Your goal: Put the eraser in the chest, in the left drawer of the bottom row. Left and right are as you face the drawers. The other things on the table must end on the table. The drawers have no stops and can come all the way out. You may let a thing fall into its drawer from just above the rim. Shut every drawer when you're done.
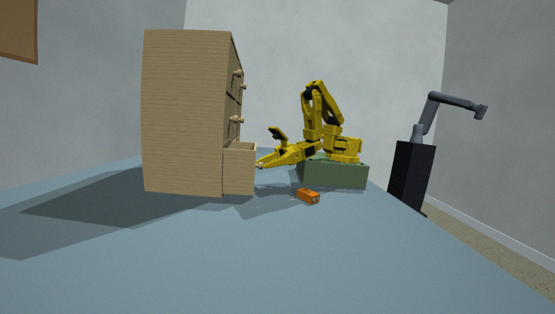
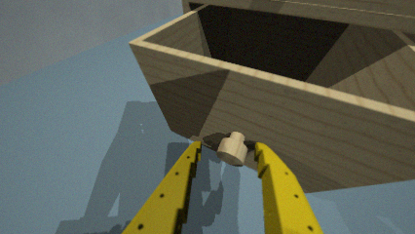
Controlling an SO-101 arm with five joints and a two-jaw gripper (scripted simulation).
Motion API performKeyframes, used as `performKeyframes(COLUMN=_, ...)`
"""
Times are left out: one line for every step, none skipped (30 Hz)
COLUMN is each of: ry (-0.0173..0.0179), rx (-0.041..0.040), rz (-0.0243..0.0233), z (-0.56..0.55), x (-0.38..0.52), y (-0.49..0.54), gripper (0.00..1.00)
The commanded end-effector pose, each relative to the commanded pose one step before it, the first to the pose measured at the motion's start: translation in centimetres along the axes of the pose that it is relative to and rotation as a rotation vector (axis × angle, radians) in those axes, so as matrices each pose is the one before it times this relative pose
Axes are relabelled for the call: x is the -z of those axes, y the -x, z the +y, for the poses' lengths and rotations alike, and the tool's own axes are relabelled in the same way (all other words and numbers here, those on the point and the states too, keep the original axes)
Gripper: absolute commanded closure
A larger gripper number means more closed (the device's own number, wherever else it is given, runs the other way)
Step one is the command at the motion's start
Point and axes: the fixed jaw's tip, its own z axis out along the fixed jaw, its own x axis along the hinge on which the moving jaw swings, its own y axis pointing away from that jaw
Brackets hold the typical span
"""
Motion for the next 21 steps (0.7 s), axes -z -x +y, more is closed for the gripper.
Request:
performKeyframes(ry=-0.00964, rx=0.00692, rz=0.01338, z=-0.256, x=-0.0978, y=-0.358, gripper=0.79)
performKeyframes(ry=0.00000, rx=0.00000, rz=0.00001, z=0.000, x=0.0000, y=0.000, gripper=0.79)
performKeyframes(ry=0.00000, rx=0.00000, rz=-0.00001, z=0.000, x=0.0000, y=0.000, gripper=0.79)
performKeyframes(ry=0.00000, rx=0.00000, rz=0.00001, z=0.000, x=0.0000, y=0.000, gripper=0.79)
performKeyframes(ry=0.00000, rx=0.00000, rz=0.00000, z=0.000, x=0.0000, y=0.000, gripper=0.79)
performKeyframes(ry=0.00000, rx=0.00000, rz=0.00000, z=0.000, x=0.0000, y=0.000, gripper=0.79)
performKeyframes(ry=-0.00054, rx=-0.00020, rz=-0.00001, z=-0.015, x=-0.0091, y=-0.025, gripper=0.79)
performKeyframes(ry=-0.00055, rx=-0.00020, rz=0.00000, z=-0.015, x=-0.0089, y=-0.025, gripper=0.79)
performKeyframes(ry=-0.00054, rx=-0.00020, rz=-0.00001, z=-0.015, x=-0.0089, y=-0.025, gripper=0.79)
performKeyframes(ry=-0.00055, rx=-0.00020, rz=0.00000, z=-0.015, x=-0.0088, y=-0.025, gripper=0.79)
performKeyframes(ry=-0.00054, rx=-0.00020, rz=-0.00001, z=-0.015, x=-0.0088, y=-0.025, gripper=0.79)
performKeyframes(ry=-0.00055, rx=-0.00020, rz=0.00000, z=-0.015, x=-0.0086, y=-0.025, gripper=0.79)
performKeyframes(ry=-0.00054, rx=-0.00020, rz=-0.00001, z=-0.015, x=-0.0086, y=-0.025, gripper=0.79)
performKeyframes(ry=-0.00055, rx=-0.00020, rz=0.00000, z=-0.015, x=-0.0085, y=-0.025, gripper=0.79)
performKeyframes(ry=-0.00054, rx=-0.00020, rz=-0.00001, z=-0.015, x=-0.0085, y=-0.025, gripper=0.79)
performKeyframes(ry=-0.00055, rx=-0.00020, rz=0.00000, z=-0.015, x=-0.0083, y=-0.025, gripper=0.79)
performKeyframes(ry=-0.00054, rx=-0.00020, rz=-0.00001, z=-0.015, x=-0.0083, y=-0.025, gripper=0.79)
performKeyframes(ry=-0.00055, rx=-0.00020, rz=0.00000, z=-0.015, x=-0.0082, y=-0.026, gripper=0.79)
performKeyframes(ry=-0.00054, rx=-0.00020, rz=-0.00001, z=-0.015, x=-0.0082, y=-0.025, gripper=0.79)
performKeyframes(ry=-0.00055, rx=-0.00020, rz=0.00000, z=-0.015, x=-0.0080, y=-0.026, gripper=0.79)
performKeyframes(ry=-0.00054, rx=-0.00020, rz=-0.00001, z=-0.015, x=-0.0080, y=-0.026, gripper=0.79)
